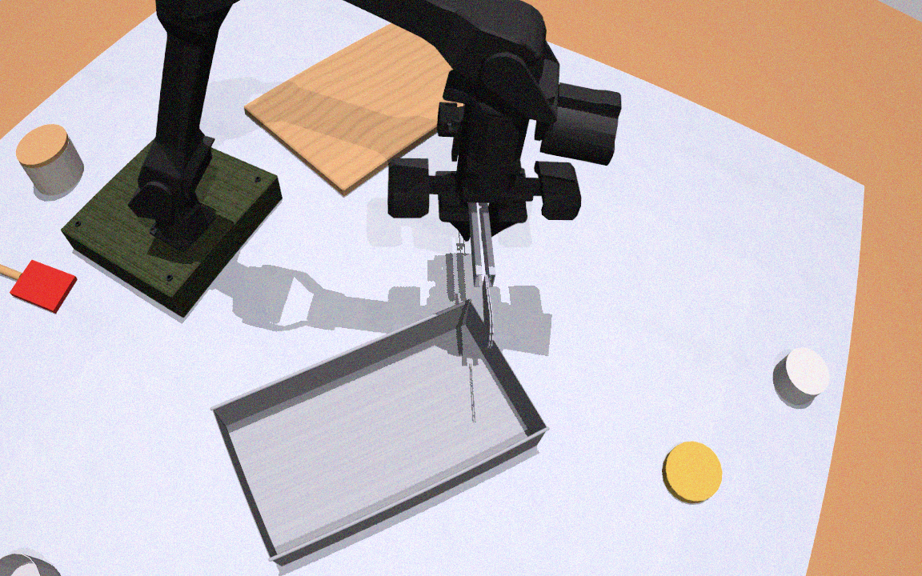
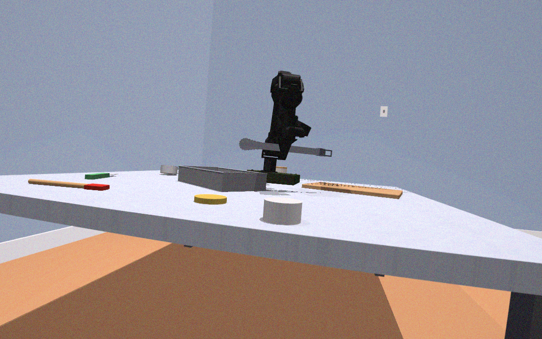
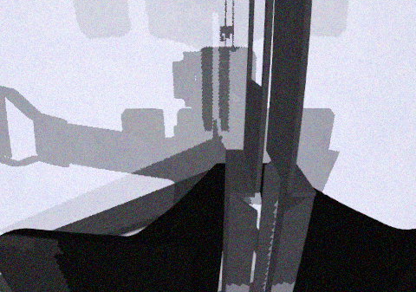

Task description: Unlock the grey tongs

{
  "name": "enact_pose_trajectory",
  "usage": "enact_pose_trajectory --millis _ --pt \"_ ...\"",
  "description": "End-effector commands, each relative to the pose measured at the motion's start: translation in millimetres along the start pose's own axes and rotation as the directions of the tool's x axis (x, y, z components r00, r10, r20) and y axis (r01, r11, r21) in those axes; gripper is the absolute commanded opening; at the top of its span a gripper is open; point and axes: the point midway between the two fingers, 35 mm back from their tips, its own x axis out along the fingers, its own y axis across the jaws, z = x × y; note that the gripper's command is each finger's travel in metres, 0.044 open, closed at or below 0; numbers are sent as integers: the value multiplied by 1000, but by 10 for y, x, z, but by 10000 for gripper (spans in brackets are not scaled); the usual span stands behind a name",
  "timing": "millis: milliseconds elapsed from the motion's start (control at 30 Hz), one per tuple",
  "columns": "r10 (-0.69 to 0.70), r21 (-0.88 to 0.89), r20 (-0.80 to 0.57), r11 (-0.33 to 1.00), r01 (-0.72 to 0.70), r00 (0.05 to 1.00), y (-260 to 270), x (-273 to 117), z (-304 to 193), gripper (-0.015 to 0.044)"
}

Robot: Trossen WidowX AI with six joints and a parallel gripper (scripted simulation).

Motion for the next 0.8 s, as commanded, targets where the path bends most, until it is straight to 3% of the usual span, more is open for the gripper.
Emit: enact_pose_trajectory --millis 0,400,767 --pt "-10 46 5 999 10 1000 -40 -33 246 -150" --pt "-7 185 14 983 5 1000 -53 -37 1001 -150" --pt "-9 250 19 968 4 1000 -8 -43 1379 -150"
